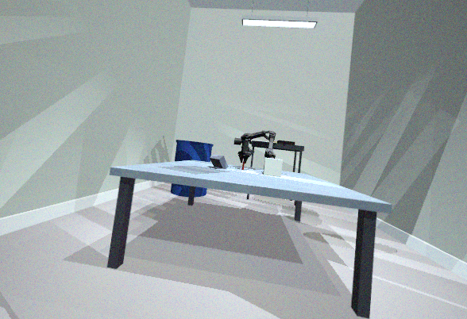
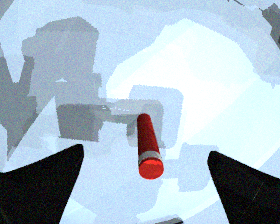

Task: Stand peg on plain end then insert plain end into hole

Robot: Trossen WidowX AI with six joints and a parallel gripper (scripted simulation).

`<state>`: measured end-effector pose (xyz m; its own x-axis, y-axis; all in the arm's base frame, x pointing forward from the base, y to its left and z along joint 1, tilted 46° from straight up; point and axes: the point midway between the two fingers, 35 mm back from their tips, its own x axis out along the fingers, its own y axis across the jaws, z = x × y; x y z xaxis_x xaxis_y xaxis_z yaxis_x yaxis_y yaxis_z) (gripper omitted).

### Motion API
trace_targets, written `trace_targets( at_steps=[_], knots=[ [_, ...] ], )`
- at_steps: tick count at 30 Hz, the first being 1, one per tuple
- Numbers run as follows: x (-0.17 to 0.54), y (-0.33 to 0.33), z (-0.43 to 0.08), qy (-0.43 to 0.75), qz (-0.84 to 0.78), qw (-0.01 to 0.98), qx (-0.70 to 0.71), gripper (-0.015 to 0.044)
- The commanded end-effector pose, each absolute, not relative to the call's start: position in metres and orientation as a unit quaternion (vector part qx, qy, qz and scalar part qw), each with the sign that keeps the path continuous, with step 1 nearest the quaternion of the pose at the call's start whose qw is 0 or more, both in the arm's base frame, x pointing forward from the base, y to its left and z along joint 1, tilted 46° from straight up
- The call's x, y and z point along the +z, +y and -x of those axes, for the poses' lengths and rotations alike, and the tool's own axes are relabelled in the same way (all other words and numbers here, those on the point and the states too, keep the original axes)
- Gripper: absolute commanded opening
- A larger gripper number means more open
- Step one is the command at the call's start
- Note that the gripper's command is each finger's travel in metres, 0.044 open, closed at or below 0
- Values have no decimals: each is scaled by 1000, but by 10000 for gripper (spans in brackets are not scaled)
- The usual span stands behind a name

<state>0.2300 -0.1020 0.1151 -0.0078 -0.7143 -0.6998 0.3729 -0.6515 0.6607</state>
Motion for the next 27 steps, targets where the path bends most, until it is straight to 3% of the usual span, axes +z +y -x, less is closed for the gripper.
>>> trace_targets(
  at_steps=[1,12,27],
  knots=[
    [110,-109,-228,-147,-583,392,-696,440],
    [101,-119,-227,-148,-582,394,-696,440],
    [103,-116,-228,-147,-584,392,-695,46]
  ],
)
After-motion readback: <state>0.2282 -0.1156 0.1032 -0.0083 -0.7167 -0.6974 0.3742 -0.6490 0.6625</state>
